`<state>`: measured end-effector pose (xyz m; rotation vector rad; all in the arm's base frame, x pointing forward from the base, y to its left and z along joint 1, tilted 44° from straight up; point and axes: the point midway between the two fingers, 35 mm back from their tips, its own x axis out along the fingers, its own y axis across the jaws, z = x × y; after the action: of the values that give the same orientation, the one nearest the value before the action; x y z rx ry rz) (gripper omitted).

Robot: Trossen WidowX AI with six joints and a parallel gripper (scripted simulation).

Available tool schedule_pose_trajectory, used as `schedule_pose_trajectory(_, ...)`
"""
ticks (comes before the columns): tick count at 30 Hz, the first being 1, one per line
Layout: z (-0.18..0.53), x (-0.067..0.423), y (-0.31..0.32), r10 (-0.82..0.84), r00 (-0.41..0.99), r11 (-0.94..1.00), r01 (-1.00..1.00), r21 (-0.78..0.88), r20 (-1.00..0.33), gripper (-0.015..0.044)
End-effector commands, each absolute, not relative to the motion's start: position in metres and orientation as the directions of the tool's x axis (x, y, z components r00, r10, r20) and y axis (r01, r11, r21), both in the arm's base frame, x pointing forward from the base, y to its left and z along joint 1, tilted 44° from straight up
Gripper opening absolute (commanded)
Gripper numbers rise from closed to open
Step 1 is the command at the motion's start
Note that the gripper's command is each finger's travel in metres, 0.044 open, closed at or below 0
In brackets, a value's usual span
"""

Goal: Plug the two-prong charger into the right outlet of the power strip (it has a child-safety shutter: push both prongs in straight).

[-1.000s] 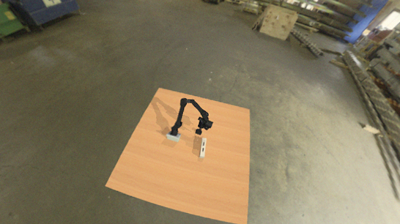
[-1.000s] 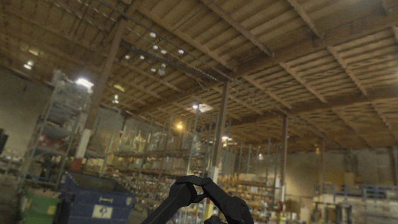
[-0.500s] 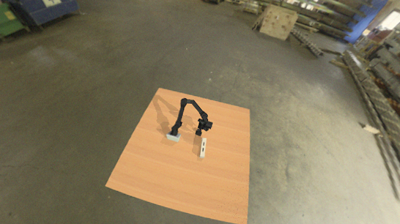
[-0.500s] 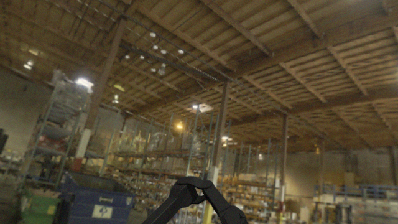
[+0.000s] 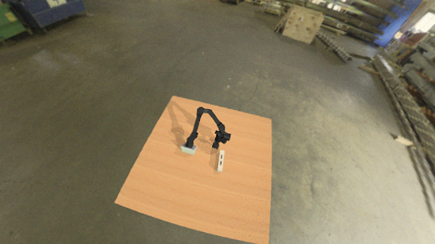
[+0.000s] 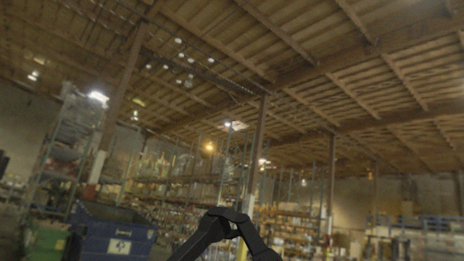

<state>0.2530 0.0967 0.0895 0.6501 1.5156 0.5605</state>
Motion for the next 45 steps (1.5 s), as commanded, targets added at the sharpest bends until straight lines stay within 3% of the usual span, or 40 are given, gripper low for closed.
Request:
schedule_pose_trajectory(1,0.090,0.253,0.096,0.697,-0.007,0.716,0.062,0.695,-0.717,0.0335)
schedule_pose_trajectory(9,0.090,0.253,0.096,0.697,-0.007,0.716,0.062,0.695,-0.717,0.0125)
schedule_pose_trajectory(14,0.090,0.253,0.096,0.697,-0.007,0.716,0.062,0.695,-0.717,0.0092)
schedule_pose_trajectory(18,0.094,0.253,0.092,0.696,-0.007,0.717,0.063,0.695,-0.718,0.0000)
schedule_pose_trajectory(31,0.127,0.248,0.057,0.698,-0.007,0.715,0.067,0.696,-0.716,0.0000)
schedule_pose_trajectory(45,0.104,0.255,0.037,0.688,-0.003,0.725,0.049,0.687,-0.725,0.0000)
